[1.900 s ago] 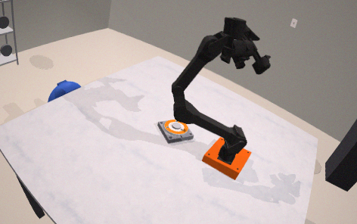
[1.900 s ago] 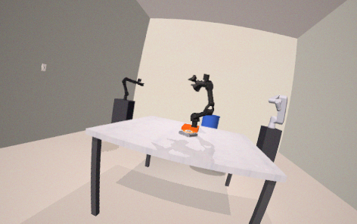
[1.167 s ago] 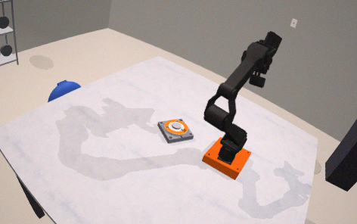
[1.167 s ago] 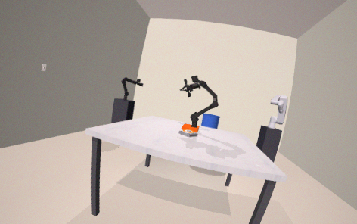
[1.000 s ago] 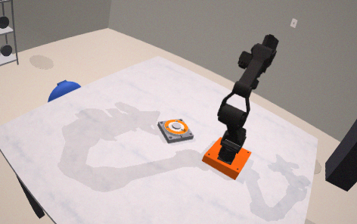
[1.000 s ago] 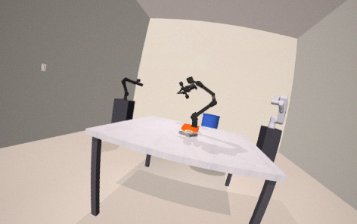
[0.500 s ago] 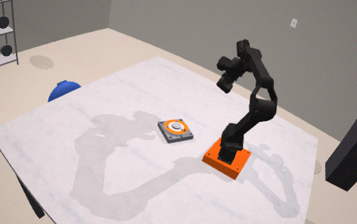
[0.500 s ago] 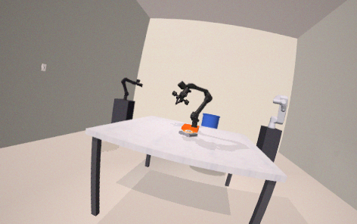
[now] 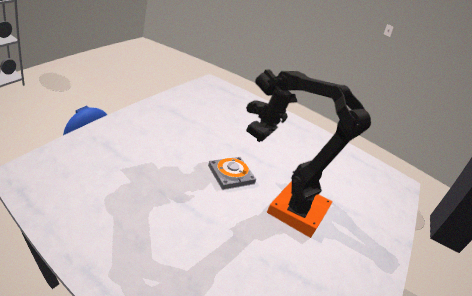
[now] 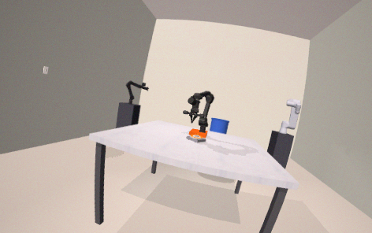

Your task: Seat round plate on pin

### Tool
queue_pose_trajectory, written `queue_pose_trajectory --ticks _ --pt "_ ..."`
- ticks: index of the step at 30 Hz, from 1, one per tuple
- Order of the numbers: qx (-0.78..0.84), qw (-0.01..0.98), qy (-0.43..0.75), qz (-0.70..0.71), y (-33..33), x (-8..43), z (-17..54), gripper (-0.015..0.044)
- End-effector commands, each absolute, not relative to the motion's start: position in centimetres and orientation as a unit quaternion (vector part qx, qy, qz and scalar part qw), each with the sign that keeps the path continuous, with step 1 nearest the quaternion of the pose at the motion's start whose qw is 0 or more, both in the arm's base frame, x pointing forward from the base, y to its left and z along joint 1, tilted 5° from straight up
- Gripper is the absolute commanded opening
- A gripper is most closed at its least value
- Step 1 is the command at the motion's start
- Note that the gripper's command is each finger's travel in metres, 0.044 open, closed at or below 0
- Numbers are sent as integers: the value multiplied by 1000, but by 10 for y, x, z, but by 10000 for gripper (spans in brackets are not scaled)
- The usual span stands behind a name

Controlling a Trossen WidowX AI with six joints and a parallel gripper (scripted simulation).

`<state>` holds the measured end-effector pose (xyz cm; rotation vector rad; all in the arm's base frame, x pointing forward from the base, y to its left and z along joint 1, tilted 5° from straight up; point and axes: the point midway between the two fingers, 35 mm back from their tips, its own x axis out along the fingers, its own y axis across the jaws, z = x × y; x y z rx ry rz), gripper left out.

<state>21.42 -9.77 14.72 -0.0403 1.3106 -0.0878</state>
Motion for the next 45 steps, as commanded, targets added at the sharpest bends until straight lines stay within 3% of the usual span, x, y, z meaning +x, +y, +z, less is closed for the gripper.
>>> queue_pose_trajectory --ticks 1,5,22,45 --pt "-4 768 639 -40 -80 214 130 0" --pt "5 737 674 -43 -51 212 109 0" --pt "5 735 676 -44 -49 214 60 0" --pt "6 735 676 -43 -27 213 58 0"
